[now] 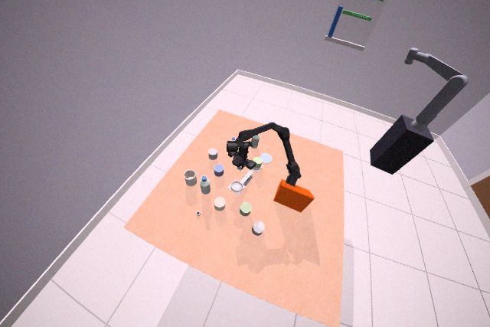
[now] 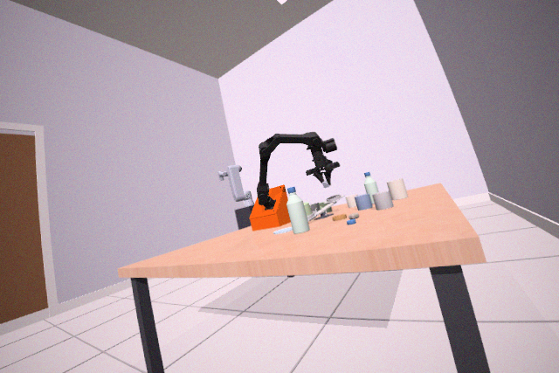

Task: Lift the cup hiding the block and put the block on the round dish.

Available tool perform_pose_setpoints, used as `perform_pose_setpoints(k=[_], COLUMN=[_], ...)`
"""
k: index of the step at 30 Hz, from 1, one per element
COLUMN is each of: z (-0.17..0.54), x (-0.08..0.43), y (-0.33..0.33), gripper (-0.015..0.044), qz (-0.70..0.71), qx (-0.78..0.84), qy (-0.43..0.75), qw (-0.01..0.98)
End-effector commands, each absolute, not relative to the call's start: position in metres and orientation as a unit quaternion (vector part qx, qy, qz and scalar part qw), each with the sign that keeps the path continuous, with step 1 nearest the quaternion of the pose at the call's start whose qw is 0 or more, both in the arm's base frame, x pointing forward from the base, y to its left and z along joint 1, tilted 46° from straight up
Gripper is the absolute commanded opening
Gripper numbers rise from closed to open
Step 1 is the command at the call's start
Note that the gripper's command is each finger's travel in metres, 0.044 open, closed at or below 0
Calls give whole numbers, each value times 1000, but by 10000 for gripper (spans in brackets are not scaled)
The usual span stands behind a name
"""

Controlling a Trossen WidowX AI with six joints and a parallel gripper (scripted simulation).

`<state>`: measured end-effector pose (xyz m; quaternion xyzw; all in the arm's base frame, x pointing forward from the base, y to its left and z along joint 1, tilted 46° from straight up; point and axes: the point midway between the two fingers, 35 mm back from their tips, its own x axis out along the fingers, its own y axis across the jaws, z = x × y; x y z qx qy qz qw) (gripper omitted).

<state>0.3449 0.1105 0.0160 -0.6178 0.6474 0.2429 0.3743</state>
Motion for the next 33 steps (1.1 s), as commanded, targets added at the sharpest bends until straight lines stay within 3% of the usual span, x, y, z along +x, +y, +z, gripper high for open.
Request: perform_pose_setpoints(k=[1,16,33], z=[32,89,139], x=[349,342,292], y=[86,-9,-105], gripper=[0,0,0], qz=[245,244,221], qx=[-619,-631,-649], qy=[644,632,638], qw=[378,377,352])
